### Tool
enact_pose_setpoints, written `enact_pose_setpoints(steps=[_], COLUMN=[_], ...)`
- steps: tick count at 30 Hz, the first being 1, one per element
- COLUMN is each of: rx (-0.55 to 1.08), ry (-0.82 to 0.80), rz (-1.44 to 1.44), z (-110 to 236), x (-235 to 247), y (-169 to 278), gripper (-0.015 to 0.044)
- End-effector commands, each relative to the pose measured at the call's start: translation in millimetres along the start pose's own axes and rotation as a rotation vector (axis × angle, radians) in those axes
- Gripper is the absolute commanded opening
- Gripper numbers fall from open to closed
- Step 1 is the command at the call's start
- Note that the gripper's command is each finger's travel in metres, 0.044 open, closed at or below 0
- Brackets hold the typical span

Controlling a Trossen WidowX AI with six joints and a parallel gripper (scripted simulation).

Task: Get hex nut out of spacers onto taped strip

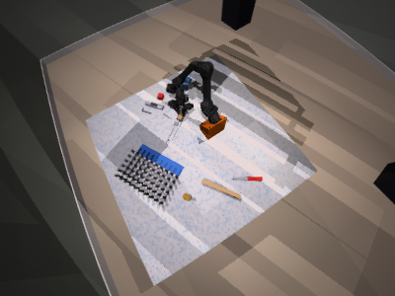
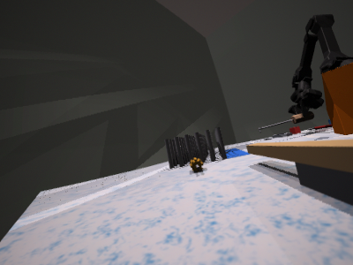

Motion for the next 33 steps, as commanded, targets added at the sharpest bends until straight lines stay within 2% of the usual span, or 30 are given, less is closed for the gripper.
enact_pose_setpoints(steps=[1, 17, 33], rx=[0.021, 0.101, 0.175], ry=[0.011, -0.010, -0.099], rz=[-0.015, -0.104, -0.196], z=[2.7, 25.2, 53.5], x=[1.4, 2.1, -3.4], y=[-7.5, -47.5, -84.3], gripper=[0.0000, 0.0000, 0.0000])
Point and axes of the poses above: the point midway between the two fingers, 35 mm back from their tips, its own z axis back along the fingers, its own x axis across the jaws, y = z × x, the point moved 6 cm from there along z, back along the fingers, and after that the axes turned 5 degrees about -z, right-handed, at the moved point
